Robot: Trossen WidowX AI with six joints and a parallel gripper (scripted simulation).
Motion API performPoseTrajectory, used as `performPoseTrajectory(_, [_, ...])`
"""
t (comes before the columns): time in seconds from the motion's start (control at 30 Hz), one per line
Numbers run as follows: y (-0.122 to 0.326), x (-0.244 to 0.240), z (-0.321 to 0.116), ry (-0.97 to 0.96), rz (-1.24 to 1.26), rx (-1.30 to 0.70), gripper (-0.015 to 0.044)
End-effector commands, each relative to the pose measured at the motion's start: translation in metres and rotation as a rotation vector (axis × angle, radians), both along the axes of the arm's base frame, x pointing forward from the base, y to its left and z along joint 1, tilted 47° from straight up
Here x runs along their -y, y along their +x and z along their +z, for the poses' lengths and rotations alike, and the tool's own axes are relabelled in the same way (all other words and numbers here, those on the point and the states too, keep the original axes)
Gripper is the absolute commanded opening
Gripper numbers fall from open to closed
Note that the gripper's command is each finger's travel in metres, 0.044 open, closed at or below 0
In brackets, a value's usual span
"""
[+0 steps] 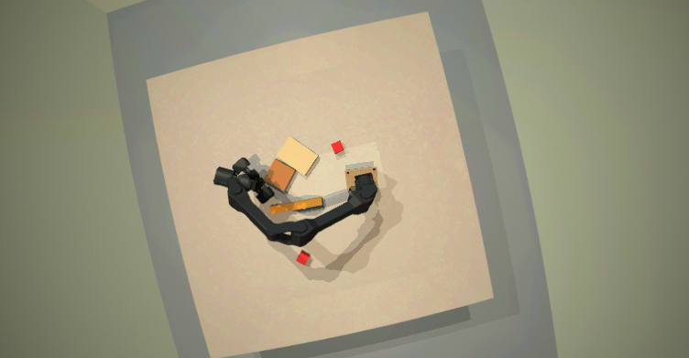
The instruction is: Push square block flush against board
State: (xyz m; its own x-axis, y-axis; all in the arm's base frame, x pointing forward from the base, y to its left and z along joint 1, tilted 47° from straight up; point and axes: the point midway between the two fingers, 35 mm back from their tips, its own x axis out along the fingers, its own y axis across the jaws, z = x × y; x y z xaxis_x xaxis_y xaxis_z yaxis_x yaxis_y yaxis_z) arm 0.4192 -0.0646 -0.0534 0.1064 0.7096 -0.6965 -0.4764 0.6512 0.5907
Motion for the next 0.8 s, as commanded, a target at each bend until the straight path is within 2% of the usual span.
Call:
performPoseTrajectory(0.0, [0.000, -0.010, 0.010, -0.011, 0.101, 0.108, 0.0000])
performPoseTrajectory(0.2, [-0.001, -0.023, 0.022, -0.029, 0.240, 0.250, 0.0000])
performPoseTrajectory(0.43, [-0.001, -0.024, 0.023, -0.031, 0.255, 0.266, 0.0000])
performPoseTrajectory(0.6, [0.005, -0.062, -0.012, -0.029, 0.255, 0.266, 0.0000])
performPoseTrajectory(0.77, [0.005, -0.064, -0.015, -0.029, 0.255, 0.266, 0.0000])
